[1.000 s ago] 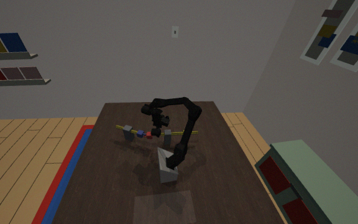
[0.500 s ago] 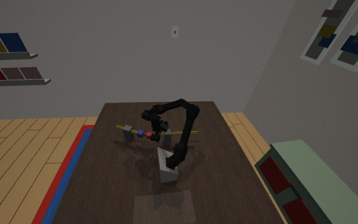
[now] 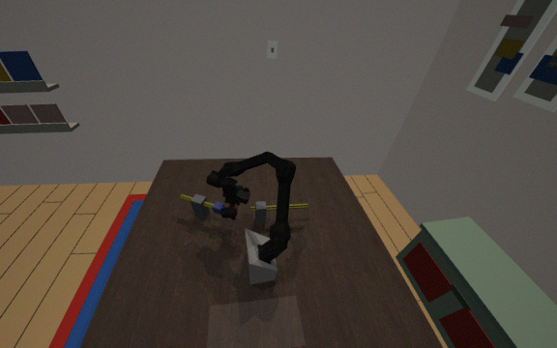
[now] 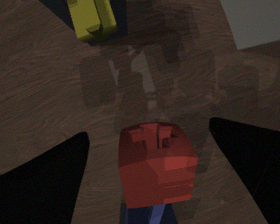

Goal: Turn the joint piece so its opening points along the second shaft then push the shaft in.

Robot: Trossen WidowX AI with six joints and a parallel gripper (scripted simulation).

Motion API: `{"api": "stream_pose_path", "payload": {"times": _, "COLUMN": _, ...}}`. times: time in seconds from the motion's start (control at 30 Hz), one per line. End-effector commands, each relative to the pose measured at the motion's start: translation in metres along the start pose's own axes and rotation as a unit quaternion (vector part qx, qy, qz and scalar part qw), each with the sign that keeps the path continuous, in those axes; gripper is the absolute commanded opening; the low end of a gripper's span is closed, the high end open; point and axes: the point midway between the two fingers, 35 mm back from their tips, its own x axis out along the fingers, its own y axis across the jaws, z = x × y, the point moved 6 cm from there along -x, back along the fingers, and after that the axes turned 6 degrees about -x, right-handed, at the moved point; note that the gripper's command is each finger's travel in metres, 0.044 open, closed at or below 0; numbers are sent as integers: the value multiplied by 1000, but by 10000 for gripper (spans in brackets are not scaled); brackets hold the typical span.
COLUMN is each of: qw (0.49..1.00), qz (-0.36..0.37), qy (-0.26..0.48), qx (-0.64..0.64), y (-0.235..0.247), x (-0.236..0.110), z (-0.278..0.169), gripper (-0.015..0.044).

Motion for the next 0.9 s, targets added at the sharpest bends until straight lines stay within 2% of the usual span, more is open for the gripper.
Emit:
{"api": "stream_pose_path", "payload": {"times": 0.0, "qw": 1000, "qz": -1, "qy": 1, "qx": 2, "y": 1, "x": -1, "z": -4, "gripper": 440}}
{"api": "stream_pose_path", "payload": {"times": 0.63, "qw": 1000, "qz": -1, "qy": 1, "qx": 2, "y": 2, "x": 27, "z": -5, "gripper": 440}}
{"api": "stream_pose_path", "payload": {"times": 0.87, "qw": 1000, "qz": -1, "qy": 1, "qx": 2, "y": 2, "x": 27, "z": -5, "gripper": 256}}
